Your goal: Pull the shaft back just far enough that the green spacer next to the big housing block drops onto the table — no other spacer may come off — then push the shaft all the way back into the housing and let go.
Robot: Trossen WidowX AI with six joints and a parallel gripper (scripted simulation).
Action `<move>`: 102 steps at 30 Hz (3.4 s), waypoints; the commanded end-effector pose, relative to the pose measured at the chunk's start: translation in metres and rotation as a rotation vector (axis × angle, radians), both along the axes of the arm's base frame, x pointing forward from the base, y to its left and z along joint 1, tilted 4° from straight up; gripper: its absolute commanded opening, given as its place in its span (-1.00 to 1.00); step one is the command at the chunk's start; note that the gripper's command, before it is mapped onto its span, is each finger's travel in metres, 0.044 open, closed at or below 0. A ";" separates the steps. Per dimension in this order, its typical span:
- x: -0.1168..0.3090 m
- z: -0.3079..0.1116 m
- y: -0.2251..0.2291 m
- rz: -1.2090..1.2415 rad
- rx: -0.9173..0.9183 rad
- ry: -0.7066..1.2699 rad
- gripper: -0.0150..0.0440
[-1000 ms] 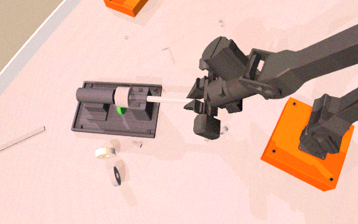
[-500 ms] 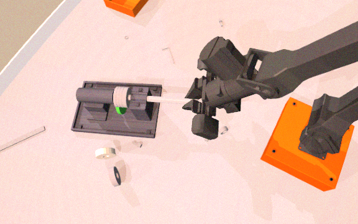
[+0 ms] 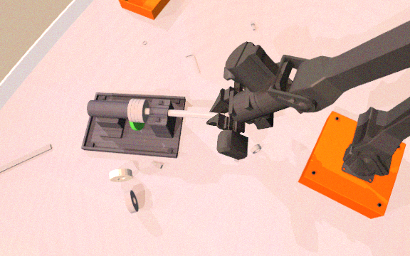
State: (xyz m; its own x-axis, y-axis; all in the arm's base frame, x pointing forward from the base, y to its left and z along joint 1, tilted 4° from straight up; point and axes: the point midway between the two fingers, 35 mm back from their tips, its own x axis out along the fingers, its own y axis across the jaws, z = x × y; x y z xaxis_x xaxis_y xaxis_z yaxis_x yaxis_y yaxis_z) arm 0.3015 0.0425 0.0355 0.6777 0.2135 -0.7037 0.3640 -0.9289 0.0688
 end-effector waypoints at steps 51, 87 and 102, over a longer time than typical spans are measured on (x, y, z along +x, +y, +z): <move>0.019 0.003 0.007 0.000 0.003 -0.011 -0.49; 0.029 0.003 0.011 0.000 0.004 -0.012 -0.49; 0.033 0.003 0.013 0.000 0.004 -0.012 -0.49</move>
